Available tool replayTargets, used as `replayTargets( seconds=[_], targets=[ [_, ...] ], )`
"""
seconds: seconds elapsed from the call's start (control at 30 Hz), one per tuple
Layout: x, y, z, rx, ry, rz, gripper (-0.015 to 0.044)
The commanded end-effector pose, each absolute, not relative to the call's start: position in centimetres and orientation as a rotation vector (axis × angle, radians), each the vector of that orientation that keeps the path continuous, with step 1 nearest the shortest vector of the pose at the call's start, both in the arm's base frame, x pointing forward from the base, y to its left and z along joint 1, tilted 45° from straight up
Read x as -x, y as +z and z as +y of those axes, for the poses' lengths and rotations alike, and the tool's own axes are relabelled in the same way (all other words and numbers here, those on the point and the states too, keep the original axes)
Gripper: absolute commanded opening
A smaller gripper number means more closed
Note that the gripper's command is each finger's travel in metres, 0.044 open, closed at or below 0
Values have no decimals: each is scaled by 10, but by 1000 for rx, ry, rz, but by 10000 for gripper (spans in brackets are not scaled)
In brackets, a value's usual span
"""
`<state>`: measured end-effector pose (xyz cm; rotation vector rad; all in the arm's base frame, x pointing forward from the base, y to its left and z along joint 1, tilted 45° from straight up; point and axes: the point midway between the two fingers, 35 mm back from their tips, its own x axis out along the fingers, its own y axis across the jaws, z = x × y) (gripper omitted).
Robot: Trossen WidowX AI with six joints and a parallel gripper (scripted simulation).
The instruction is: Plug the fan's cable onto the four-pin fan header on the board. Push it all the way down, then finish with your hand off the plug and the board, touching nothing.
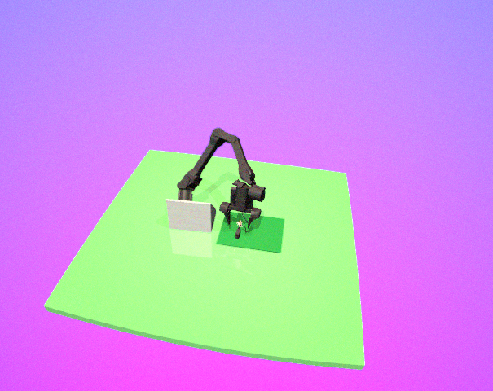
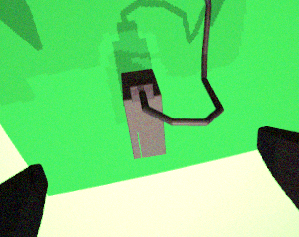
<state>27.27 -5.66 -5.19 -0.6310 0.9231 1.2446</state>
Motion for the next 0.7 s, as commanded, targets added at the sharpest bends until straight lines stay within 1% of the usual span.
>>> replayTargets(
  seconds=[0.0, 0.67],
  targets=[
    [-273, -56, -52, 626, 1241, 922, 440],
    [-277, -79, -29, 625, 1242, 920, 440]
  ],
)
